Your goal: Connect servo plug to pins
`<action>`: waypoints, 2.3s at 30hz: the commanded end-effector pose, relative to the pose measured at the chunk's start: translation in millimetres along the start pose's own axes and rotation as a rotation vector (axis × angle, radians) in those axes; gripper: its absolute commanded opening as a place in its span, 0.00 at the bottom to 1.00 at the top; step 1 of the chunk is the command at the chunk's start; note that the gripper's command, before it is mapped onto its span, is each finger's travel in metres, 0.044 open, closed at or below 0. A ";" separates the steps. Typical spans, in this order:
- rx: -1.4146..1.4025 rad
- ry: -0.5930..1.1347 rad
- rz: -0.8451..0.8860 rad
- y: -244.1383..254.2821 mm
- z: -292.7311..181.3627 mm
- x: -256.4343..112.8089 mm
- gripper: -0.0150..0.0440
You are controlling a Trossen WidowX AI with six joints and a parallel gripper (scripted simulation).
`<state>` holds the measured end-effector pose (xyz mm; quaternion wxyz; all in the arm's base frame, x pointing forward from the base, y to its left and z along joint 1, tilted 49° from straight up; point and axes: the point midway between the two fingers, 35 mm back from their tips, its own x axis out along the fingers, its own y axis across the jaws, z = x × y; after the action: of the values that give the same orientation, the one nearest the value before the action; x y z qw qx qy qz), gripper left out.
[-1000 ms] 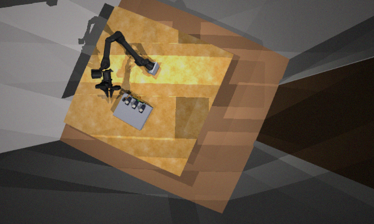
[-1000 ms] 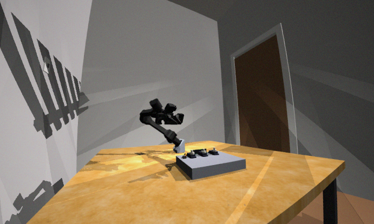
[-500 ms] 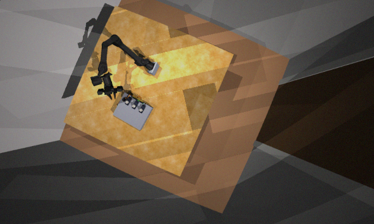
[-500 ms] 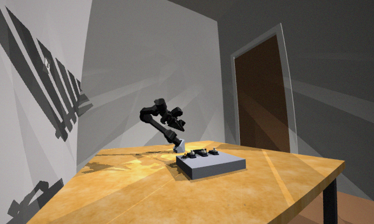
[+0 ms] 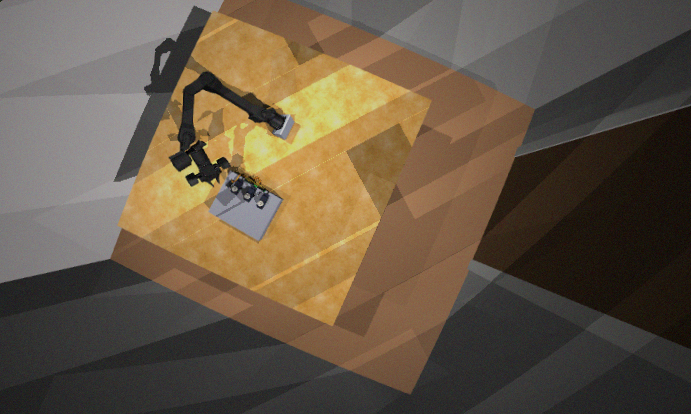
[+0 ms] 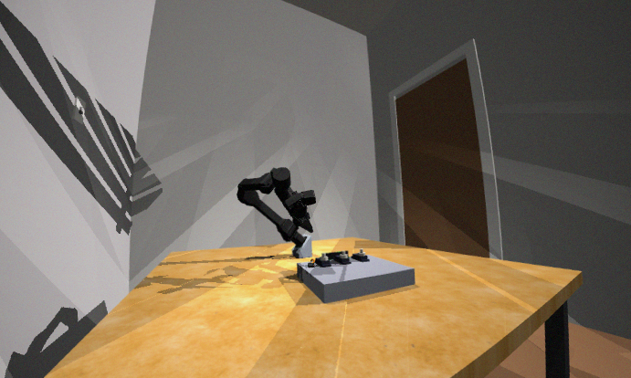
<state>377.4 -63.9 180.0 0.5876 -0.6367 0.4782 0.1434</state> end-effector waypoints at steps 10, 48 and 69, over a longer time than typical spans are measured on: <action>-0.360 0.093 0.161 11.5 -4.4 17.3 0.45; -1.484 0.107 0.759 36.9 -23.0 50.8 0.45; -1.558 0.093 0.802 48.6 -39.4 73.6 0.45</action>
<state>361.3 -123.1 106.7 -0.1255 -0.6445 0.4579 0.5994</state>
